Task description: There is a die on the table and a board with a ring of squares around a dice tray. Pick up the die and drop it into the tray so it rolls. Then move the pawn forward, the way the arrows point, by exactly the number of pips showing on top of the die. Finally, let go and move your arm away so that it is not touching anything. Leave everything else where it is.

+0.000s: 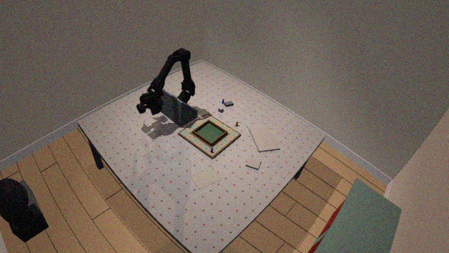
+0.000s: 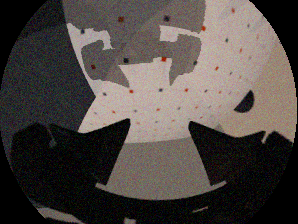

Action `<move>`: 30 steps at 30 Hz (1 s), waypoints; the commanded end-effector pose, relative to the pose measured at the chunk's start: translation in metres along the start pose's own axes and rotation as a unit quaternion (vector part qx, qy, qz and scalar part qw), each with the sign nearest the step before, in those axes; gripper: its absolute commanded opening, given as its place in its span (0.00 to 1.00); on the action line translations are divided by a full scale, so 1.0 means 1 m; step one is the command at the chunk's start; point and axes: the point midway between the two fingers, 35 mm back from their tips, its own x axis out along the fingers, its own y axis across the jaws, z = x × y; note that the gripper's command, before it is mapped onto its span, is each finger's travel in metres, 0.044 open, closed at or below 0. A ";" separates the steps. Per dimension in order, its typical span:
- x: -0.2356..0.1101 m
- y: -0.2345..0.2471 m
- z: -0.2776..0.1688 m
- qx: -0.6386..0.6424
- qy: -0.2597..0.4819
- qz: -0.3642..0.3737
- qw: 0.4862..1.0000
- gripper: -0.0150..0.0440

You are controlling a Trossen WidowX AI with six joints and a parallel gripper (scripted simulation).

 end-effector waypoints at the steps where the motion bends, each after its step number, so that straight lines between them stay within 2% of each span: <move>1: 0.000 0.000 0.000 0.002 -0.001 -0.001 1.000 0.89; 5: -0.010 0.000 0.005 0.041 -0.025 -0.016 0.999 0.72; 12: -0.080 -0.024 0.041 0.103 -0.059 -0.118 0.986 0.72; 20: -0.184 -0.012 0.125 0.107 -0.145 -0.242 0.954 0.72; 23: -0.200 -0.012 0.126 0.090 -0.151 -0.286 0.942 0.72; 30: -0.246 0.065 0.203 0.070 -0.249 -0.296 0.919 0.72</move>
